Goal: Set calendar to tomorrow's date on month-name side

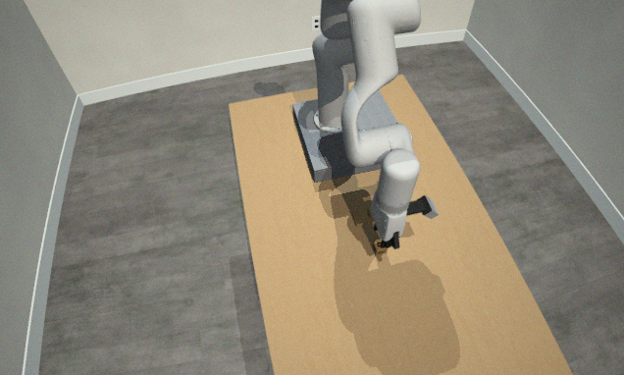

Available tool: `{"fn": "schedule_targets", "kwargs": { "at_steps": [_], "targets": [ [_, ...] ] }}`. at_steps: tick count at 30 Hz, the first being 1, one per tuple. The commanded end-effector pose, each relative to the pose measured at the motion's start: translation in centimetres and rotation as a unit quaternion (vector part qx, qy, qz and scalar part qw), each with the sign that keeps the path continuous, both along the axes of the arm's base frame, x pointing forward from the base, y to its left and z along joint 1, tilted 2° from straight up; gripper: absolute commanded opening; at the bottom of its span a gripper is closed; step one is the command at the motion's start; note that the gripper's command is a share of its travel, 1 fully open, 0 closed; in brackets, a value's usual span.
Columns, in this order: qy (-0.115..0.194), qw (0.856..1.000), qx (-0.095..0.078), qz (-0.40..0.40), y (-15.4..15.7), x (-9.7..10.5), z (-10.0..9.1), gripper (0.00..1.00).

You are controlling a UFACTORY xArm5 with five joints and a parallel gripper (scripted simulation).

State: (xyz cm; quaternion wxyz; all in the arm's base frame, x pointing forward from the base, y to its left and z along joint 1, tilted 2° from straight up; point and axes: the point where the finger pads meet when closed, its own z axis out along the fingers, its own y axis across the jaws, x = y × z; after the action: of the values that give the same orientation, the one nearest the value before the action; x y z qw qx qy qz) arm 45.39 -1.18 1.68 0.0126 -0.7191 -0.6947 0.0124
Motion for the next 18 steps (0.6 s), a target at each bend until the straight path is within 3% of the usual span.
{"fn": "schedule_targets", "kwargs": {
  "at_steps": [1,18],
  "targets": [
    [-0.002,1.000,0.000,0.000,0.0,0.1,-0.5,0.49],
    [-0.002,1.000,0.000,0.000,-0.1,0.1,-2.4,0.49]
  ]
}}
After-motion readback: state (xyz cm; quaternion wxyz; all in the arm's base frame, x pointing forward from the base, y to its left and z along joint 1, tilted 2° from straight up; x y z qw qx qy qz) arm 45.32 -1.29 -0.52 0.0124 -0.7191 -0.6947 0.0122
